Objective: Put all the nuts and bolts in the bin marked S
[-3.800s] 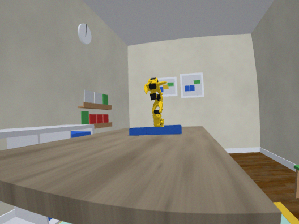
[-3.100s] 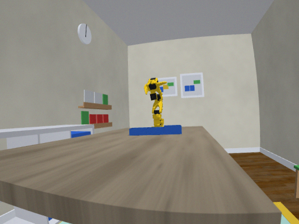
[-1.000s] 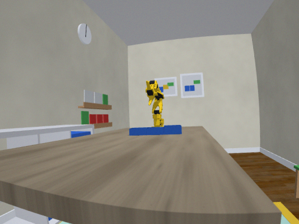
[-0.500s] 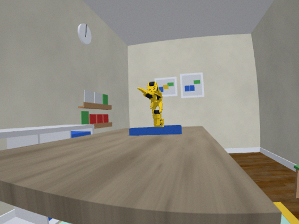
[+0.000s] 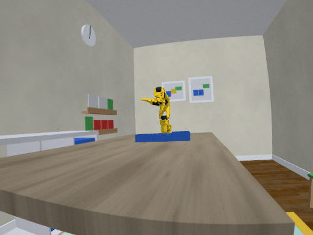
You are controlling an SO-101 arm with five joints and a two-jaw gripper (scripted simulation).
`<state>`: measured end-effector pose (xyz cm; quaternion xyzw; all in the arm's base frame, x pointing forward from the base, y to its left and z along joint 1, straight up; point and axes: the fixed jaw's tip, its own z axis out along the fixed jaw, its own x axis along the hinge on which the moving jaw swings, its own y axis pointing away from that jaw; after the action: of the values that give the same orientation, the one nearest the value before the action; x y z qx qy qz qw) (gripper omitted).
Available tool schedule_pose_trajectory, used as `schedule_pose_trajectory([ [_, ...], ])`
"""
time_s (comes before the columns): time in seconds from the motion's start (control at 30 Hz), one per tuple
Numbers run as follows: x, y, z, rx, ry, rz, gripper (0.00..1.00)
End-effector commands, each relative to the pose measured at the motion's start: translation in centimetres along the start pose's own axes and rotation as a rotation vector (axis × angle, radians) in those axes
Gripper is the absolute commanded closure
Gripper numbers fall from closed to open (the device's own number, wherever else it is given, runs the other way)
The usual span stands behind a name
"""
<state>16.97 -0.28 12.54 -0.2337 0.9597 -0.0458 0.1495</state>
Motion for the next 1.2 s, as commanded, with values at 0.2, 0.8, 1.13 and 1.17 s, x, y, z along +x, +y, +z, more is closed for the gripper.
schedule_pose_trajectory([
  [0.2, 0.32, 0.41, 0.18, -0.02, 0.037, 0.225, 0.0],
  [0.8, 0.79, 0.74, 0.59, -0.032, 0.092, 0.453, 0.0],
  [1.13, 0.84, 0.78, 0.63, -0.032, 0.098, 0.478, 0.0],
  [1.17, 0.84, 0.78, 0.63, -0.032, 0.098, 0.478, 0.0],
])
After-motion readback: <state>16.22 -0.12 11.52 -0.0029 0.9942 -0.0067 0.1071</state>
